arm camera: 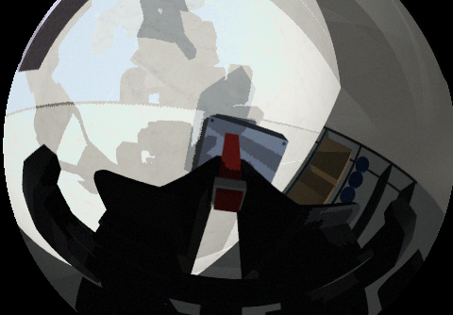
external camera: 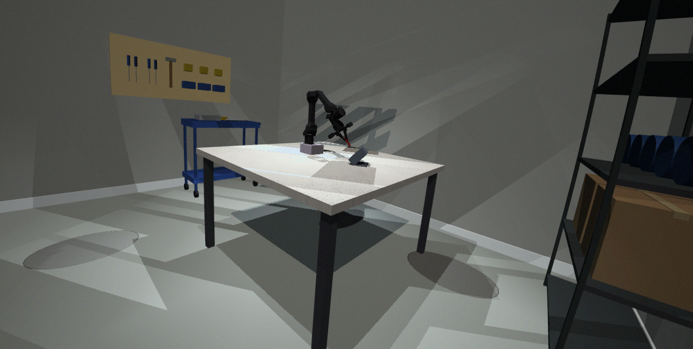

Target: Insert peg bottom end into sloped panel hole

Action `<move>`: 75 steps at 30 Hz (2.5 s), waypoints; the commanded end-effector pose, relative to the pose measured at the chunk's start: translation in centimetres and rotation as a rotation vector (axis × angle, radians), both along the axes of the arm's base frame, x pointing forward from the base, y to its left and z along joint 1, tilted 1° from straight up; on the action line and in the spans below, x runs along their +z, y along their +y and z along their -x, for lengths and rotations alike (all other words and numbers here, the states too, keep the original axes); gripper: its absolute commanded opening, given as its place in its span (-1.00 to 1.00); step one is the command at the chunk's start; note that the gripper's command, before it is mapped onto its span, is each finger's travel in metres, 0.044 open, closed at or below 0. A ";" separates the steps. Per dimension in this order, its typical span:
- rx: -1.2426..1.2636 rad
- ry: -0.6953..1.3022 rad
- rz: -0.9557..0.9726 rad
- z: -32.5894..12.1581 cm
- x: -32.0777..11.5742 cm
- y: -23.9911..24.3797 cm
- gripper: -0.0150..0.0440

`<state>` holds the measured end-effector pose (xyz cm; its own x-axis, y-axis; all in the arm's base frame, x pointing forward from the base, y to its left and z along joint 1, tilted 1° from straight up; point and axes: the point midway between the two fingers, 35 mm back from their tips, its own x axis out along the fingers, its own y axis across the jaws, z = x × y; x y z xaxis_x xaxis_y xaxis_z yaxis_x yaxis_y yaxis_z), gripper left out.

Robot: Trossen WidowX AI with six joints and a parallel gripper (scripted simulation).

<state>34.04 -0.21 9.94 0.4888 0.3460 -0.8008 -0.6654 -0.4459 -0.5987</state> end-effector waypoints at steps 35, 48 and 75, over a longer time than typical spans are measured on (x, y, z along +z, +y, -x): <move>-0.123 -0.136 -0.071 -0.5 0.8 -4.2 -0.49; -0.135 -0.153 -0.076 -1.9 -0.3 -4.1 -0.49; -0.154 -0.179 -0.086 -3.9 -2.3 -3.8 -0.49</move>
<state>37.86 -4.02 7.95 0.6734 0.3219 -0.6655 -0.5974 -0.2933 -0.7464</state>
